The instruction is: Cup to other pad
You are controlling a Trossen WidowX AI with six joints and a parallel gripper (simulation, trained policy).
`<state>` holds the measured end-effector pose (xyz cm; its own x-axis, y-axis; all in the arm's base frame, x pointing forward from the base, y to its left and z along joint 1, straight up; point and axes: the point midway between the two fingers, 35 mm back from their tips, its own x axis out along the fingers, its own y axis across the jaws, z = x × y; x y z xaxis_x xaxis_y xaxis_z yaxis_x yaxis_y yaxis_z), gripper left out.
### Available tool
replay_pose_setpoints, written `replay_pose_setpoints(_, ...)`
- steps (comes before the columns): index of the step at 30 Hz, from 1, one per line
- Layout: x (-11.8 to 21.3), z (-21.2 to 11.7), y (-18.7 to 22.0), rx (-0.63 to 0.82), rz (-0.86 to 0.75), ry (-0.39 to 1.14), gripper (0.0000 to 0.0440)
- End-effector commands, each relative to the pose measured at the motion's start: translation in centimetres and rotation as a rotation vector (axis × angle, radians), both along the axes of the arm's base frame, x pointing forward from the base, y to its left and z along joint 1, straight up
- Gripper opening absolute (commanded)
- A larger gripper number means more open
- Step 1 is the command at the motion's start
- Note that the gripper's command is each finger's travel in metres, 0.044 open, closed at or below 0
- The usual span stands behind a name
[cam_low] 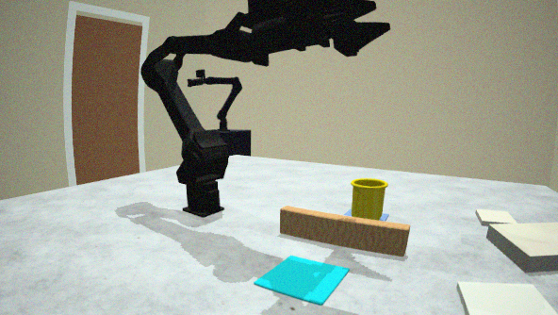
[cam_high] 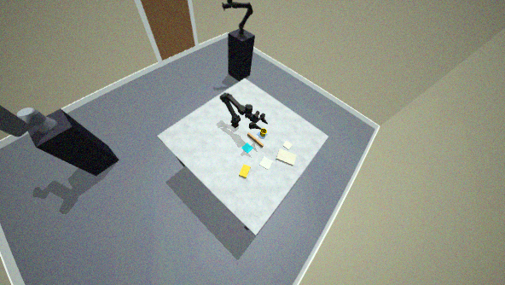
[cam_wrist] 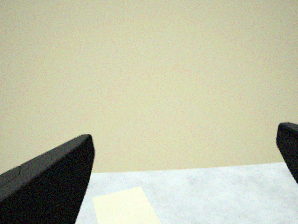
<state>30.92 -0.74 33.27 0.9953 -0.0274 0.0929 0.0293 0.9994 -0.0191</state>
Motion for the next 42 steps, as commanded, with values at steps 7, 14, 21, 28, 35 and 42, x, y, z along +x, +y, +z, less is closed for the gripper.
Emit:
replay_pose_setpoints(7,0.0,0.7,0.6,0.007,0.023,0.014,0.0216)
replay_pose_setpoints(14,0.3,1.0,1.1,0.042,0.044,0.059,0.0048)
replay_pose_setpoints(21,0.8,1.5,2.0,0.108,0.076,0.112,0.0156)
replay_pose_setpoints(28,1.2,2.0,3.0,0.182,0.108,0.172,0.0179)
replay_pose_setpoints(35,1.7,2.2,3.9,0.263,0.129,0.242,0.0167)
replay_pose_setpoints(42,2.1,2.3,4.9,0.352,0.141,0.321,0.016)
